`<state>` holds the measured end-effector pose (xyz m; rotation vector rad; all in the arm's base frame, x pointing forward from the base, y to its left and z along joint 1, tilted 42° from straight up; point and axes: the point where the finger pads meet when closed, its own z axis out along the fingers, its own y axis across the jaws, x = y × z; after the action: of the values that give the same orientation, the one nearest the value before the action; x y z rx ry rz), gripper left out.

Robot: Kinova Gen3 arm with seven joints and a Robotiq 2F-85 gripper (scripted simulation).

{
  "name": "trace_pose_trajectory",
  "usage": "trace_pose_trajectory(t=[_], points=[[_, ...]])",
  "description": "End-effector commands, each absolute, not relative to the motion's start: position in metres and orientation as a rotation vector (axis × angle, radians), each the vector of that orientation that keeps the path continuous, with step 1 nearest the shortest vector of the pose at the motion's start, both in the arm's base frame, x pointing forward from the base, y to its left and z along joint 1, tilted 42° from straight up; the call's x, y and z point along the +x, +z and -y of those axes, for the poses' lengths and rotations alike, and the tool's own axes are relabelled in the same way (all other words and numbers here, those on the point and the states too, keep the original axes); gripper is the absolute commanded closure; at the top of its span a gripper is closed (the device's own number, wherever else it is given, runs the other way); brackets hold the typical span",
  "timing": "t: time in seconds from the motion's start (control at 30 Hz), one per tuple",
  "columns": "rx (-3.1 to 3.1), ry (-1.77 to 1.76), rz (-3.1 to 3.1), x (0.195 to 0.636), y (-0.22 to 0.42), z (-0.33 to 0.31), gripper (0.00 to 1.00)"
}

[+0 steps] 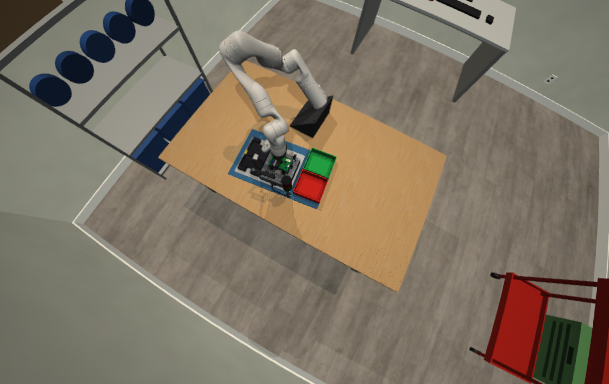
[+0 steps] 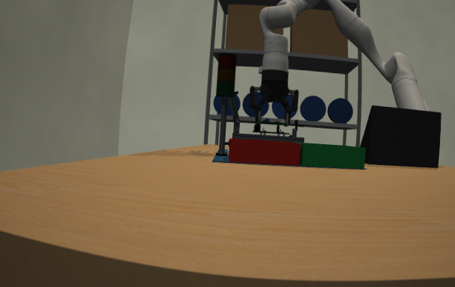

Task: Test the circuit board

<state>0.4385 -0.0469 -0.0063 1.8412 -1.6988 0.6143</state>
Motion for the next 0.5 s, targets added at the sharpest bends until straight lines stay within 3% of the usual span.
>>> trace_pose_trajectory(t=[0.0,0.47], points=[[1.839,0.611,1.697,0.4373,-0.0095,0.0497,0.23],[1.839,0.611,1.697,0.4371,-0.0129,0.0527,0.23]])
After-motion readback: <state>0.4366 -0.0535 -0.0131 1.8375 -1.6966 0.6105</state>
